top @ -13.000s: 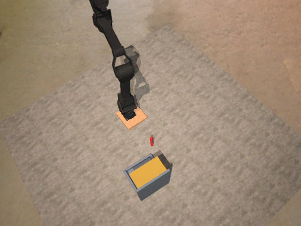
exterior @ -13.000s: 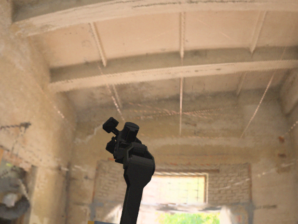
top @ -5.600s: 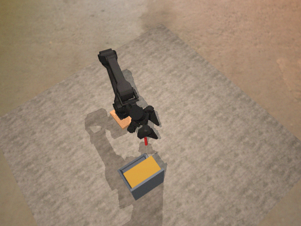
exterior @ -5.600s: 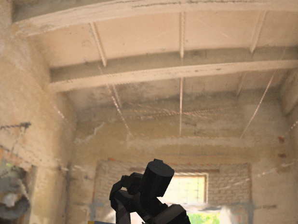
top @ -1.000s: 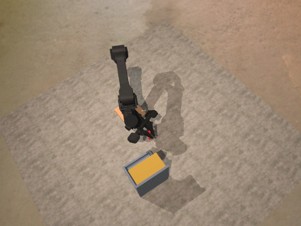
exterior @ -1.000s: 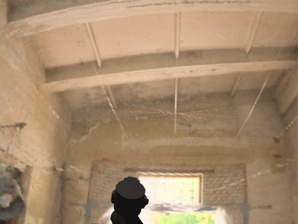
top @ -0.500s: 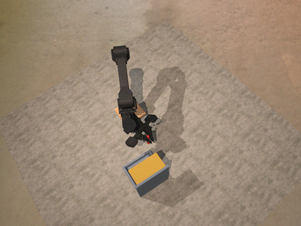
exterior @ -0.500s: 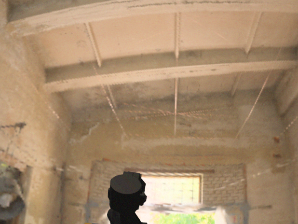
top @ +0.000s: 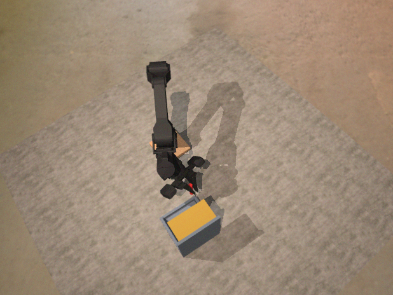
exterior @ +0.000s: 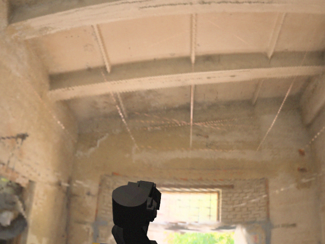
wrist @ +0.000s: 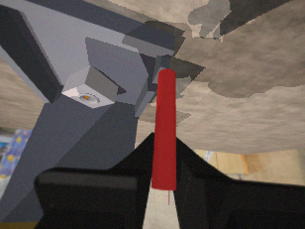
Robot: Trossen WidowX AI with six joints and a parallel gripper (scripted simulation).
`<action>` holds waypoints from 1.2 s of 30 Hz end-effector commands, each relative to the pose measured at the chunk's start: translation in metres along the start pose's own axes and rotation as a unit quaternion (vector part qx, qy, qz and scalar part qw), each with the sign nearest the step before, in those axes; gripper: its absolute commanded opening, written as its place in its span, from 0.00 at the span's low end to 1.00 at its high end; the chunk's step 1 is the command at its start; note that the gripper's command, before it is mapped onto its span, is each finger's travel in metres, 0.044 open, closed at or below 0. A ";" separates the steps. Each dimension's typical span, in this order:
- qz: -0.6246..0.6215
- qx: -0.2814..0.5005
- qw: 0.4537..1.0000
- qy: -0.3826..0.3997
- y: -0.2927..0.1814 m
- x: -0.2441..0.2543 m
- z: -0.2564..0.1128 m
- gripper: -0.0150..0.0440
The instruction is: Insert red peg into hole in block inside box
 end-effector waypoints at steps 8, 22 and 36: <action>0.018 0.005 1.000 0.019 -0.010 0.020 0.005 0.25; 0.038 0.009 0.998 0.040 -0.020 0.046 0.012 0.25; 0.059 0.014 0.996 0.061 -0.027 0.074 0.019 0.25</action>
Point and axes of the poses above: the point midway between the two fingers, 35 mm back from their tips, its own z axis out along the fingers, its own x axis across the jaws, y = z × x, the point moved 1 cm from there along -z, back along the fingers, and after that the axes turned 11 degrees about z, right-handed, at the moved point
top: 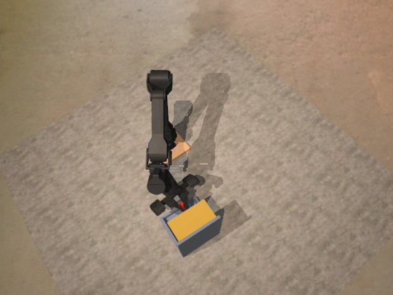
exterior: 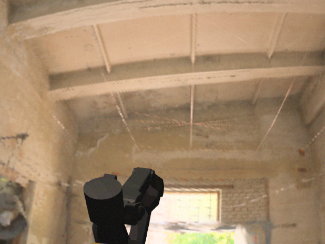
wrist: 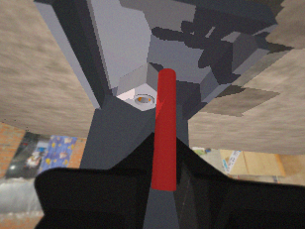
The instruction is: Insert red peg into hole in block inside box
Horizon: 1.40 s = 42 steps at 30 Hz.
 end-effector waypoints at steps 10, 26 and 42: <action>0.011 0.004 1.000 0.011 -0.015 0.013 0.014 0.25; 0.011 0.005 1.000 0.011 -0.031 0.012 0.029 0.25; 0.011 0.006 1.000 0.011 -0.038 0.010 0.035 0.25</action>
Point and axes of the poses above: the point midway between the two fingers, 35 mm back from their tips, its own z axis out along the fingers, its own x axis across the jaws, y = z × x, the point moved 1 cm from there along -z, back along the fingers, and after that the axes turned 11 degrees about z, right-handed, at the moved point
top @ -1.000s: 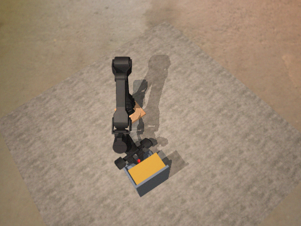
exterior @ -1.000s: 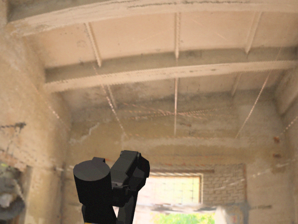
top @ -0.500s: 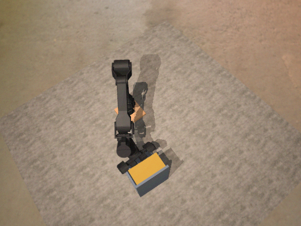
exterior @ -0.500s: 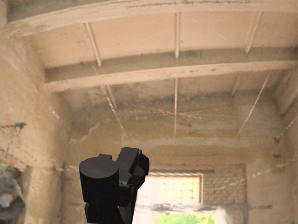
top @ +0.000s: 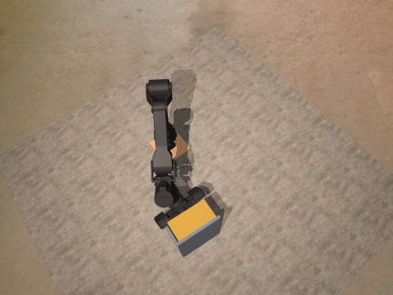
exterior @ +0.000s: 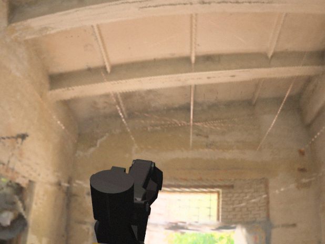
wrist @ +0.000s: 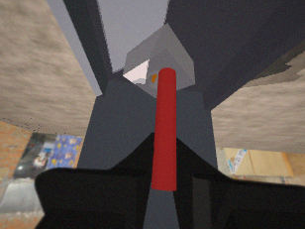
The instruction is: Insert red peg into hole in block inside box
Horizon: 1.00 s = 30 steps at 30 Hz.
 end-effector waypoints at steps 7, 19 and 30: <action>0.001 0.002 1.000 0.001 -0.005 0.000 0.004 0.25; 0.001 0.002 1.000 0.001 -0.010 -0.001 0.008 0.25; 0.001 0.002 1.000 0.001 -0.014 -0.001 0.012 0.25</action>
Point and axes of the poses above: the point midway between the two fingers, 35 mm back from their tips, its own z axis out along the fingers, its own x axis across the jaws, y = z × x, the point moved 1 cm from there along -z, back along the fingers, and after that the axes turned 11 degrees about z, right-handed, at the moved point
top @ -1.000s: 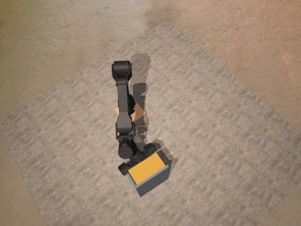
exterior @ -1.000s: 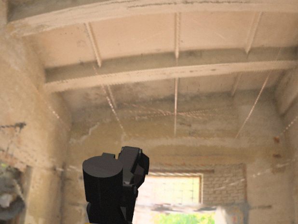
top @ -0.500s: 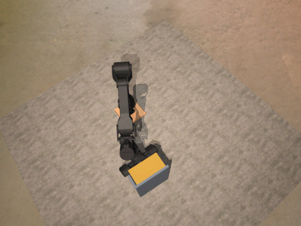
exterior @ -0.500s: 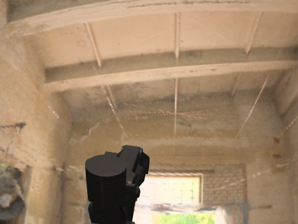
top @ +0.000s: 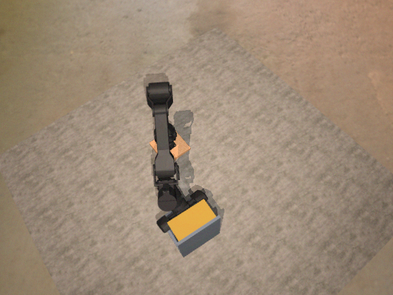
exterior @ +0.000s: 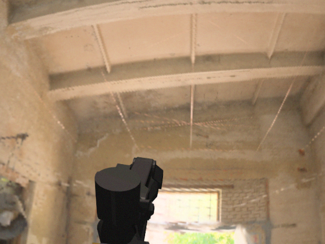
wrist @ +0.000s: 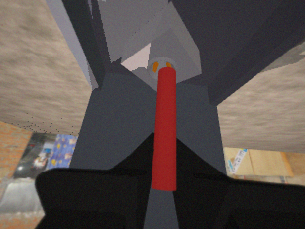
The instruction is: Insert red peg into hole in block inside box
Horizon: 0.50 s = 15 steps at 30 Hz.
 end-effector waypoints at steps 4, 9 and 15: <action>0.001 0.002 1.000 0.002 -0.004 0.001 0.002 0.25; 0.001 0.002 1.000 0.002 -0.006 0.002 0.004 0.25; 0.001 0.002 1.000 0.002 -0.008 0.003 0.006 0.25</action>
Point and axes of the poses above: the point midway between the two fingers, 35 mm back from their tips, its own z axis out along the fingers, its own x axis across the jaws, y = z × x, the point moved 1 cm from there along -z, back along the fingers, and after that the axes turned 11 degrees about z, right-handed, at the moved point
